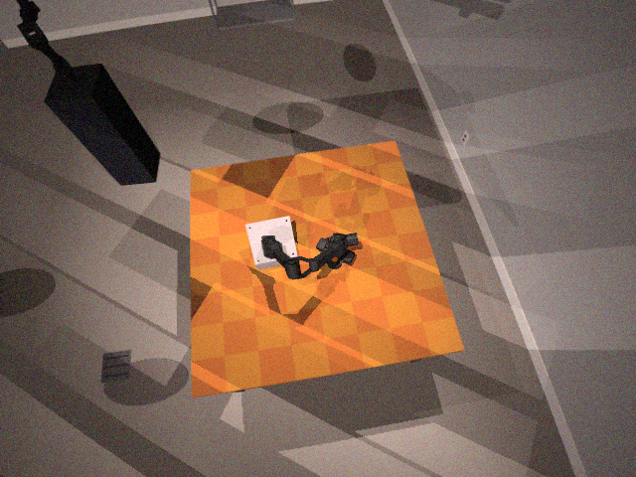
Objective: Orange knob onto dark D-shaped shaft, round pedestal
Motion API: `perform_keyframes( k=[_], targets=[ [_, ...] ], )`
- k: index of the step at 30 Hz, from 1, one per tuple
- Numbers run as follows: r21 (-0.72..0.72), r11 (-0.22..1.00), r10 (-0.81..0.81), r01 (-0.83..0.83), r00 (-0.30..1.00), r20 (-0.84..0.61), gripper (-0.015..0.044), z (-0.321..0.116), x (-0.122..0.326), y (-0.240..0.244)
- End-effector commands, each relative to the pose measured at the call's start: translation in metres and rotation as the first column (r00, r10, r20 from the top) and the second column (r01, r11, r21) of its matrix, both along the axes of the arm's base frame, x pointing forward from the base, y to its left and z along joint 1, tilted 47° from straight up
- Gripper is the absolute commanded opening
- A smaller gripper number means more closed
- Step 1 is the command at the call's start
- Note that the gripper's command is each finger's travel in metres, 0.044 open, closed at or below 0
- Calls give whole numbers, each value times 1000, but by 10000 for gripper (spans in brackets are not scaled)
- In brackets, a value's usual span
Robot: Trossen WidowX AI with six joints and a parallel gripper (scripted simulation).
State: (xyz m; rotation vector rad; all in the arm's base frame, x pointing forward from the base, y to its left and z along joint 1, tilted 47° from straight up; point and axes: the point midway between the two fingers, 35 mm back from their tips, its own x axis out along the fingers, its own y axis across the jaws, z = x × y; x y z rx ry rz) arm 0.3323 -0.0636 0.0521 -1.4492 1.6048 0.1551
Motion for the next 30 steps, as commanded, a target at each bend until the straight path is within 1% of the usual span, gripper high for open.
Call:
perform_keyframes(
  k=[1, 30],
  targets=[
    [-3, 1000, 16, -16, 1000, -12, 0, 0, 1, 0],
    [-3, 1000, 16, -16, 1000, -12, 0, -1, 0, 1]
  ],
)
